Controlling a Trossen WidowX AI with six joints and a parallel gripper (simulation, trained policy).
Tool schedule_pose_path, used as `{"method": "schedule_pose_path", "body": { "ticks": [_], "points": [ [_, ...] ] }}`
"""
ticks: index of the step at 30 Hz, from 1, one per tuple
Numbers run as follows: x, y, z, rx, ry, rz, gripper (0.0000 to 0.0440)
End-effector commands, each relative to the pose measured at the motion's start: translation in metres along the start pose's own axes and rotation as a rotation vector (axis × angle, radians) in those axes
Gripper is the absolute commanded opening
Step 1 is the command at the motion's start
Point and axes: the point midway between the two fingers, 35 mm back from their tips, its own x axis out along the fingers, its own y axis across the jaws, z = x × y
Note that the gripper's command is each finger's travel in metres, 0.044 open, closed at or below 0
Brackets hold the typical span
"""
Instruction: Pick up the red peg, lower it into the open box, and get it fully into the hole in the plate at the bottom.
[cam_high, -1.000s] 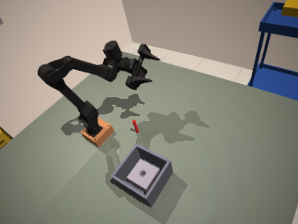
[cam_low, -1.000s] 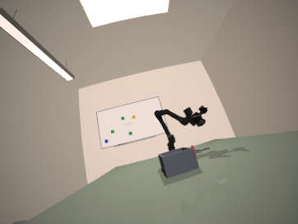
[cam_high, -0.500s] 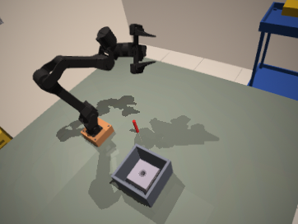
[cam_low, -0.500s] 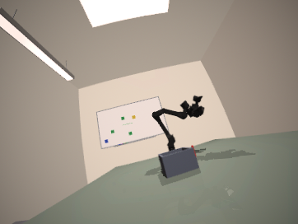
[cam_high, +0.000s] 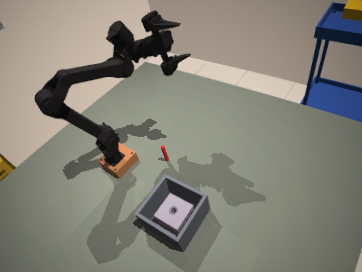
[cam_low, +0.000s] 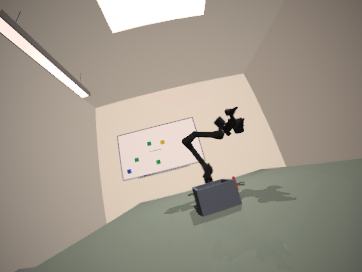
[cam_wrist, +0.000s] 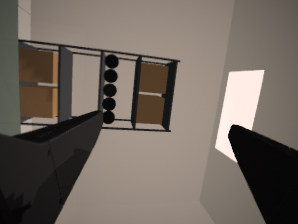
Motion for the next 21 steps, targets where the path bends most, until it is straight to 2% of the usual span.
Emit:
{"method": "schedule_pose_path", "body": {
  "ticks": [1, 14, 21],
  "points": [
    [0.003, -0.011, -0.005, 0.095, -0.008, -0.019, 0.044],
    [0.017, -0.042, -0.034, 0.542, -0.047, -0.069, 0.044],
    [0.035, -0.015, -0.045, 0.77, -0.057, 0.034, 0.044]
  ]
}}
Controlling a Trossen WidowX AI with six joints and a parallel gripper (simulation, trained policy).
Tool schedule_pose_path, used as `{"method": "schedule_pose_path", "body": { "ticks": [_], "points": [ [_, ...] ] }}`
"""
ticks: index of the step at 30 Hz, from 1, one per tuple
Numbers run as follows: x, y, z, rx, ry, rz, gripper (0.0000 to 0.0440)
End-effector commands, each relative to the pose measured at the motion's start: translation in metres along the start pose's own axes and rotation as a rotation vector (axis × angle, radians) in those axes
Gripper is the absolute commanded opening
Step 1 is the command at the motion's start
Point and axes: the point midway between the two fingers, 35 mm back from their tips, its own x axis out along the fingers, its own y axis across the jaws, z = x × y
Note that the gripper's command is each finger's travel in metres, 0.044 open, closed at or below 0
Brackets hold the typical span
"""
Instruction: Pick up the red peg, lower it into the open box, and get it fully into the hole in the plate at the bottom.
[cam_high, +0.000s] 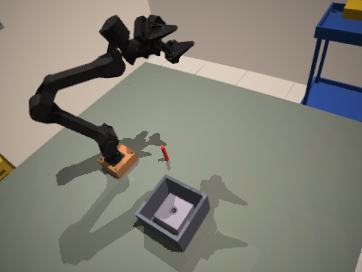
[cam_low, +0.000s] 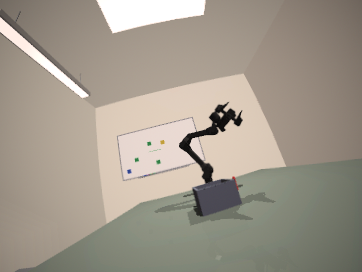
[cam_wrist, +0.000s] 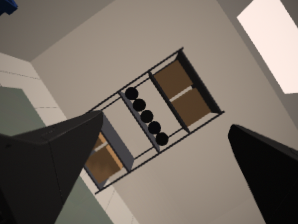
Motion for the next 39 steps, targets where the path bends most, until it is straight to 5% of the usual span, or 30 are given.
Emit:
{"method": "schedule_pose_path", "body": {
  "ticks": [1, 21, 39],
  "points": [
    [0.006, 0.011, -0.013, 0.082, 0.022, 0.054, 0.044],
    [-0.002, 0.103, -0.116, 0.591, 0.444, 0.347, 0.044],
    [-0.052, 0.149, -0.189, 0.974, 0.961, 0.348, 0.044]
  ]
}}
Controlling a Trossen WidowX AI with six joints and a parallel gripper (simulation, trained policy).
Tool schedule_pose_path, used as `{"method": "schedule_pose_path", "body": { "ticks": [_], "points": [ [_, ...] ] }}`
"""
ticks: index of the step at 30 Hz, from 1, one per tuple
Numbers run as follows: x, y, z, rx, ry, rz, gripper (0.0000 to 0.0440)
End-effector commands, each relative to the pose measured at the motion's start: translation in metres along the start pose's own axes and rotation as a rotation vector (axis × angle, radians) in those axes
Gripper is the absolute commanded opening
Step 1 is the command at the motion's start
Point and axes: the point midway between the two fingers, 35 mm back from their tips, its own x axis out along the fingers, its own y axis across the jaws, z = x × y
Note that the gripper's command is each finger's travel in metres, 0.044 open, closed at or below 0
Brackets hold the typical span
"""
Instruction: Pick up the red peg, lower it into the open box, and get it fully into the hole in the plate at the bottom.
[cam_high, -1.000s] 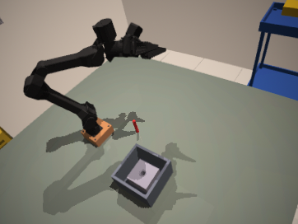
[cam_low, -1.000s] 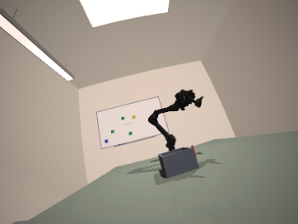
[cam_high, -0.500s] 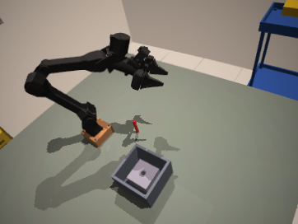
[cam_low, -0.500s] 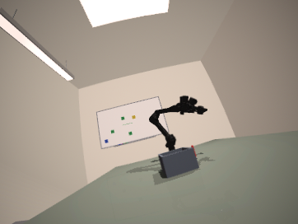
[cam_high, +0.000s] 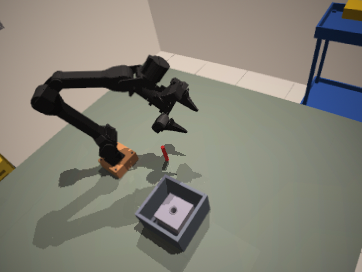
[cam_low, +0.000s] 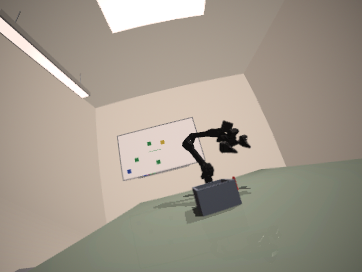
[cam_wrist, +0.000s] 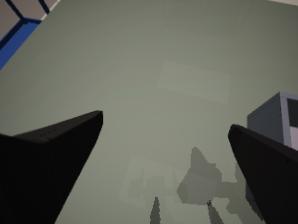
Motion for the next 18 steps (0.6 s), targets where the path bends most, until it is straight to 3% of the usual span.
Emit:
{"method": "schedule_pose_path", "body": {
  "ticks": [1, 18],
  "points": [
    [0.004, -0.006, -0.015, 0.072, 0.07, -0.021, 0.044],
    [0.0, -0.044, -0.079, 0.532, 0.39, -0.24, 0.044]
  ]
}}
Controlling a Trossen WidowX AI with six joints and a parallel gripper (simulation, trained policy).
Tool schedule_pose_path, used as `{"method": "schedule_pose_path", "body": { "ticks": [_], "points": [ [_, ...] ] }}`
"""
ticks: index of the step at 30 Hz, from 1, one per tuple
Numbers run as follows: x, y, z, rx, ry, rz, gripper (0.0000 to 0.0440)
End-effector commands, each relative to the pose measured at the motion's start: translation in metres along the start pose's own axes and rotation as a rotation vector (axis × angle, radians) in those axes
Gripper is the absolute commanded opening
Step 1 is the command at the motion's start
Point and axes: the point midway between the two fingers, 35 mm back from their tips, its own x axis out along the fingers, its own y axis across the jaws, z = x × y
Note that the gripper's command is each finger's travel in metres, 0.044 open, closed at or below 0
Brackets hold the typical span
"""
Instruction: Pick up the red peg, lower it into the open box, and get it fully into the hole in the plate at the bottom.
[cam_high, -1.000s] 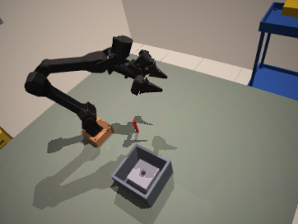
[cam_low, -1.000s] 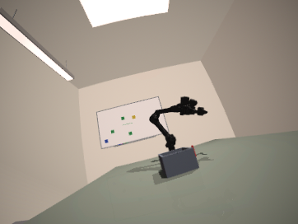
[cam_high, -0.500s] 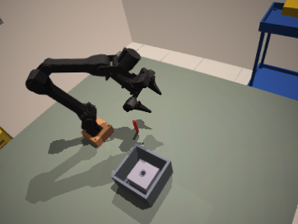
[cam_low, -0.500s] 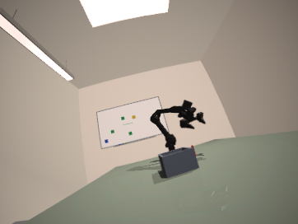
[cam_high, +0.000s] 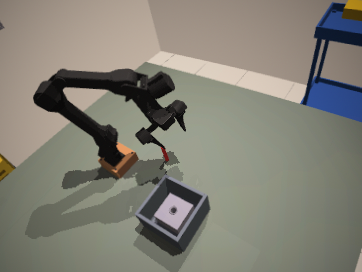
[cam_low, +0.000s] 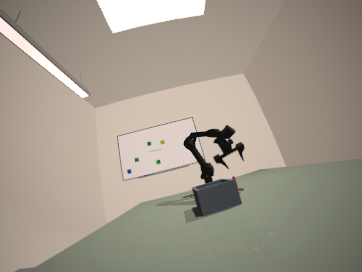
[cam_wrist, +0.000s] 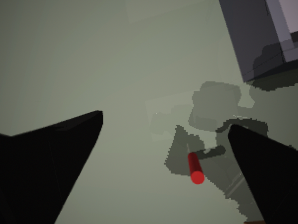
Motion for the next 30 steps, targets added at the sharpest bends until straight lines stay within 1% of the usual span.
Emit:
{"method": "schedule_pose_path", "body": {
  "ticks": [1, 8, 14, 27, 29, 30],
  "points": [
    [0.004, -0.009, -0.007, 0.076, 0.051, -0.048, 0.044],
    [0.015, -0.027, -0.023, 0.24, 0.14, -0.154, 0.044],
    [0.03, -0.036, -0.037, 0.346, 0.186, -0.215, 0.044],
    [0.072, -0.046, -0.065, 0.519, 0.221, -0.229, 0.044],
    [0.077, -0.047, -0.069, 0.54, 0.225, -0.23, 0.0429],
    [0.079, -0.048, -0.07, 0.551, 0.229, -0.232, 0.0411]
  ]
}}
